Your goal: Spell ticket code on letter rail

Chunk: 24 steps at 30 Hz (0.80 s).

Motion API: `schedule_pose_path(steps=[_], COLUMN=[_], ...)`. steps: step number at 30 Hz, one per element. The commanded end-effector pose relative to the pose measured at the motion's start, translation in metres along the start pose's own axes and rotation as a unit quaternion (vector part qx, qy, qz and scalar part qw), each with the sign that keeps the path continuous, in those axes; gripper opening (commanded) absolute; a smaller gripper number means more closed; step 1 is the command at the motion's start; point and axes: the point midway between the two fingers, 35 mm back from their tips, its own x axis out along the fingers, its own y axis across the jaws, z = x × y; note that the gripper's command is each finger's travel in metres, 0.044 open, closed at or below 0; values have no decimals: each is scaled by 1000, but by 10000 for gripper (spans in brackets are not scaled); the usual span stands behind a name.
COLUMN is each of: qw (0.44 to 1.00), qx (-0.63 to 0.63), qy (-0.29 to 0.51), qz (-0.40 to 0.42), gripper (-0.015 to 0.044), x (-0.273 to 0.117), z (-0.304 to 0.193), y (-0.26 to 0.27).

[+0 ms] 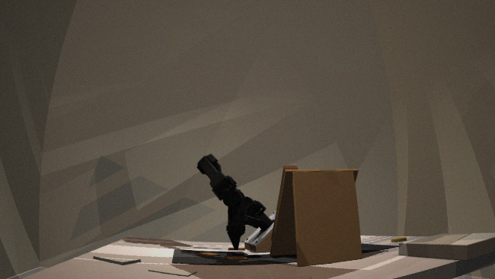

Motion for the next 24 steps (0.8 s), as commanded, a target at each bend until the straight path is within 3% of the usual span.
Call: schedule_pose_path(steps=[1, 17, 24], qw=[1000, 1000, 998], qx=[4, -1, -38], qy=[2, 0, -16], qz=[-2, 0, -43], gripper=[0, 0, 0], x=[-3, -8, -19], z=[-1, 3, 17], y=[-1, 2, -18])
